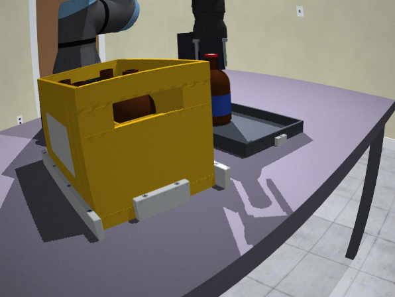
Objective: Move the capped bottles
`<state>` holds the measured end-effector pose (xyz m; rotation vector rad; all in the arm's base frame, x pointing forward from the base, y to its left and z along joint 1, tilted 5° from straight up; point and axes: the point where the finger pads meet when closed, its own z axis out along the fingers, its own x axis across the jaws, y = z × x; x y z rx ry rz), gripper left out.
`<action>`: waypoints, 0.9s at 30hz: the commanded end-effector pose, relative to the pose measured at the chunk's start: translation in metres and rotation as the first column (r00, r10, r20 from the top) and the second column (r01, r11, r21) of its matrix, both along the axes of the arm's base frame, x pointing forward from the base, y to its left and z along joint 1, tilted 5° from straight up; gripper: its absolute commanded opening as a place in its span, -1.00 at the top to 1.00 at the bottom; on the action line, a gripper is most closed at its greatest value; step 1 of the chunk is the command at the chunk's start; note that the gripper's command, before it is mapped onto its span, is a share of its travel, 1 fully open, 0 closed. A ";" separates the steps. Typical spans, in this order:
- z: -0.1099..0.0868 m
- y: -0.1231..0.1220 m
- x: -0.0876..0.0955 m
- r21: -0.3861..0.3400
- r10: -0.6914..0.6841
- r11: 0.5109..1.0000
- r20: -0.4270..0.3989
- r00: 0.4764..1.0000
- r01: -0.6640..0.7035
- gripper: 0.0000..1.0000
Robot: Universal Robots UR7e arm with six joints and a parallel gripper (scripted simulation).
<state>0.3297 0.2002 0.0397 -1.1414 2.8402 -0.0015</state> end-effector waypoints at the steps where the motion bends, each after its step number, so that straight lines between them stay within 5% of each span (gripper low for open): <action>1: 0.013 0.000 -0.001 0.000 0.000 1.000 0.001 1.000 0.000 -1.00; 11: 0.046 -0.001 -0.003 0.000 0.000 1.000 0.001 1.000 0.000 -1.00; 27: 0.055 -0.002 -0.004 0.000 0.000 1.000 0.001 1.000 0.000 -1.00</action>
